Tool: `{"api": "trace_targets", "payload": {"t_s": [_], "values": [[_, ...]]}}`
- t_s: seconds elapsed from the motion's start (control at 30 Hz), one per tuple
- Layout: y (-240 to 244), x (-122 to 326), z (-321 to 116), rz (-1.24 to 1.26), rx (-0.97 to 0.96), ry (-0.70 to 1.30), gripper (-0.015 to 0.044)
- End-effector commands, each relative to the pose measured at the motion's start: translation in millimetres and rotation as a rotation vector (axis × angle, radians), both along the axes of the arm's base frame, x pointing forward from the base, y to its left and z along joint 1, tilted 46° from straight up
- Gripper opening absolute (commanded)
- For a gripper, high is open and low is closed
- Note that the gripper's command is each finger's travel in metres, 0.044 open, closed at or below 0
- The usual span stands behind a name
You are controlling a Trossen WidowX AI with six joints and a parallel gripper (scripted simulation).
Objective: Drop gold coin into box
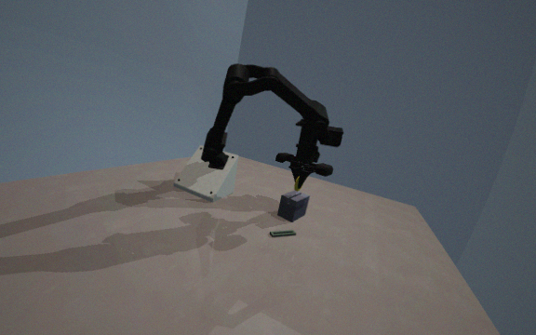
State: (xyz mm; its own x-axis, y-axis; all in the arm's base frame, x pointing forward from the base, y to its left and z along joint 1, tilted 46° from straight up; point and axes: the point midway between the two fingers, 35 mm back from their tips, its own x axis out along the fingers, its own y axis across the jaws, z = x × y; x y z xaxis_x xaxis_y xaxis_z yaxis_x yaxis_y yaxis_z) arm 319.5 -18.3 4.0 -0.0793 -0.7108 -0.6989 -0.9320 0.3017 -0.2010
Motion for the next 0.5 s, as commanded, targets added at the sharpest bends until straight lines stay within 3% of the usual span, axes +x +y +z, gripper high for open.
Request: {"api": "trace_targets", "payload": {"t_s": [0.0,0.47], "values": [[-2.2,-3.0,-1.4,0.006,-0.004,0.010,0.0000],[-6.6,-2.9,-6.0,0.005,-0.004,0.009,0.0000]]}}
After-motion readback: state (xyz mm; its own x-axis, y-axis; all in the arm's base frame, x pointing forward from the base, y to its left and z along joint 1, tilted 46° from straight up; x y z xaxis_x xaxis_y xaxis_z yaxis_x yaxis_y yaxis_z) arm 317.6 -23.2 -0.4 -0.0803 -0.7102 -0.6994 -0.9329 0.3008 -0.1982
